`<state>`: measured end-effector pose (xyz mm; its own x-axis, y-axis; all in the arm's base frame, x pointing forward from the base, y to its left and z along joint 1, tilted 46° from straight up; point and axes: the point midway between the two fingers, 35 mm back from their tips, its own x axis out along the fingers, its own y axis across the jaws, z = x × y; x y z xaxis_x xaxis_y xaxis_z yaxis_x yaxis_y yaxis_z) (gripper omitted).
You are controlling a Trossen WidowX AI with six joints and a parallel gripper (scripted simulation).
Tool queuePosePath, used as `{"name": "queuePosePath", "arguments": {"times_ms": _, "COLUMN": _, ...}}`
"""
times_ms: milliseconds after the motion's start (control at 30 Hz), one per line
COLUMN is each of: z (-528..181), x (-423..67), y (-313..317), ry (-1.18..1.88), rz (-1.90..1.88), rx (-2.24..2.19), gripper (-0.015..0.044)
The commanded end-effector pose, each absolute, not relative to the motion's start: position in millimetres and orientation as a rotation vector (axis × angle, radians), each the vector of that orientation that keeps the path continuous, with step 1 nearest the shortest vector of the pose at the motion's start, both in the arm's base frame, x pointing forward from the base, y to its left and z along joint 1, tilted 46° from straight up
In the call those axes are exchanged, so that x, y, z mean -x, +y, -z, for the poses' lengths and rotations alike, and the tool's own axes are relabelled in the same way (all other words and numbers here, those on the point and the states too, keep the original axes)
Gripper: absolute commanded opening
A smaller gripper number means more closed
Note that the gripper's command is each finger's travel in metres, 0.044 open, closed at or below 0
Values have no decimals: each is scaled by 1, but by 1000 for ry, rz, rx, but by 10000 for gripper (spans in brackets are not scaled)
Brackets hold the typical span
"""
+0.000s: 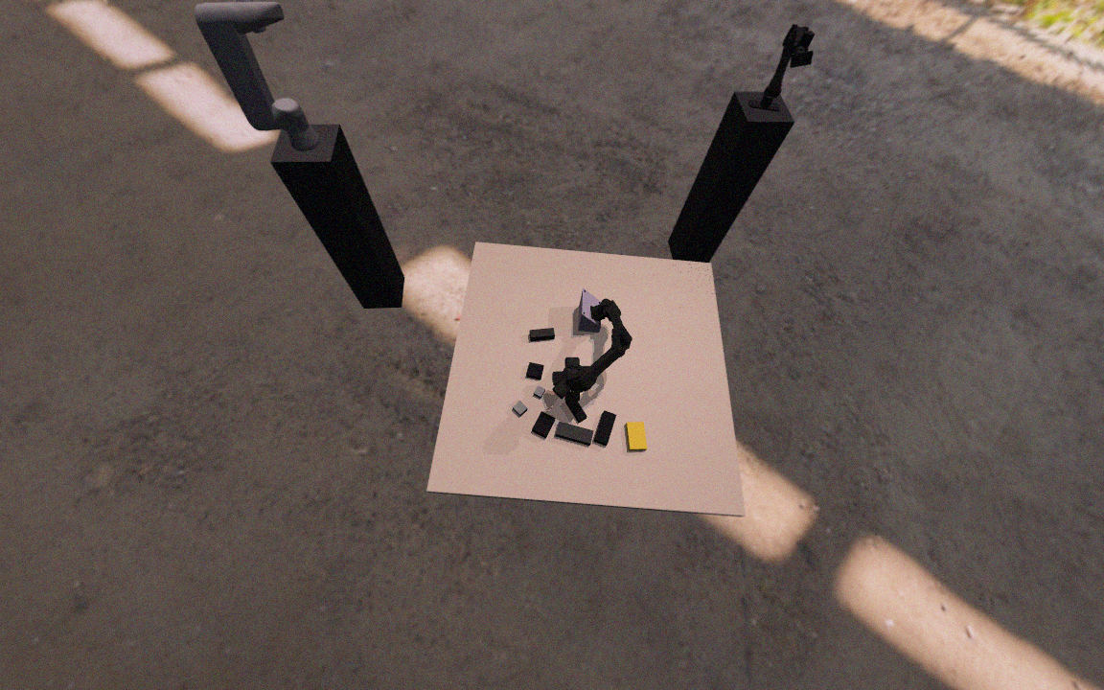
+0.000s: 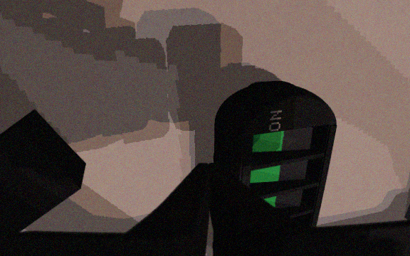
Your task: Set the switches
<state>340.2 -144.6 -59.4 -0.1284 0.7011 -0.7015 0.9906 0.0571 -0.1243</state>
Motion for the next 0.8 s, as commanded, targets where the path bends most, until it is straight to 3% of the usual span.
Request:
{"name": "queuePosePath", "arguments": {"times_ms": 0, "z": 60, "x": -340, "y": -144, "ry": 1888, "rz": 835, "rx": -1679, "gripper": 0}}
{"name": "queuePosePath", "arguments": {"times_ms": 200, "z": 60, "x": -340, "y": -145, "ry": 1882, "rz": 833, "rx": -1687, "gripper": 0}}
{"name": "queuePosePath", "arguments": {"times_ms": 533, "z": 50, "x": -278, "y": -166, "ry": 1709, "rz": 590, "rx": -1982, "gripper": 263}}
{"name": "queuePosePath", "arguments": {"times_ms": 767, "z": 49, "x": -273, "y": -167, "ry": 1690, "rz": 571, "rx": -2003, "gripper": 440}}
